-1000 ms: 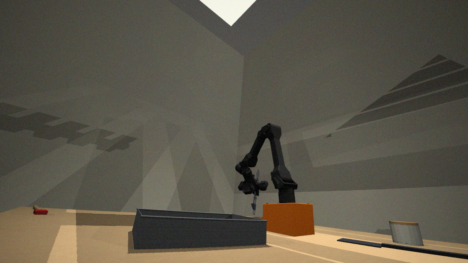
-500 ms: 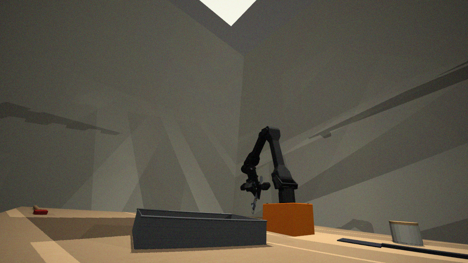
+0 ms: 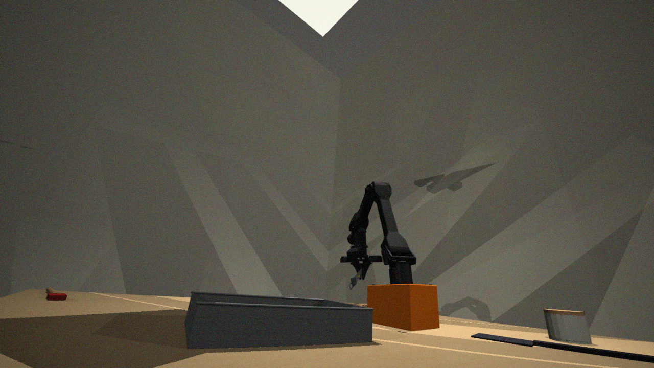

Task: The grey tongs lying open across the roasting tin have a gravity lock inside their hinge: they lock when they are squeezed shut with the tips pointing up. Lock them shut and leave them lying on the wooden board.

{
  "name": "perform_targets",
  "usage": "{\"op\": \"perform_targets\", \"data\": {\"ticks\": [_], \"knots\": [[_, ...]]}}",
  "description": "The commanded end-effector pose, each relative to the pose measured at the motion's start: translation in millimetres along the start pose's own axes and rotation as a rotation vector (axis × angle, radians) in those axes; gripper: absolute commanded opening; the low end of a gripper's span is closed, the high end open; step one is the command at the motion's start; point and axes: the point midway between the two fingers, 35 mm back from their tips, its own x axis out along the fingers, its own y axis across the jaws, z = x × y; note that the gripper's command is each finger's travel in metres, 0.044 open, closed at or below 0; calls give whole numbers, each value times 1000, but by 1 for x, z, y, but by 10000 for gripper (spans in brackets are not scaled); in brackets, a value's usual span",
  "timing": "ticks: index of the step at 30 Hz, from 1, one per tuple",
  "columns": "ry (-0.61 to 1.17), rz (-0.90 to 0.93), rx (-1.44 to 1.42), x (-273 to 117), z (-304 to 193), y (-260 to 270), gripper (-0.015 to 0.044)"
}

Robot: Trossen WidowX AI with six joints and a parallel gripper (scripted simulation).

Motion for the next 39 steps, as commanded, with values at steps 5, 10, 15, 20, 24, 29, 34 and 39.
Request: {"op": "perform_targets", "data": {"ticks": [5,10,15,20,24,29,34,39], "knots": [[-121,-20,22,-7,2,4,-150],[-121,-20,22,-7,2,4,-150],[-121,-20,22,-4,2,3,-150],[-121,-20,22,4,3,3,-150],[-121,-20,22,11,3,2,-150],[-121,-20,22,19,4,1,-150],[-121,-20,22,27,4,1,-150],[-121,-20,22,35,5,1,-150]]}}
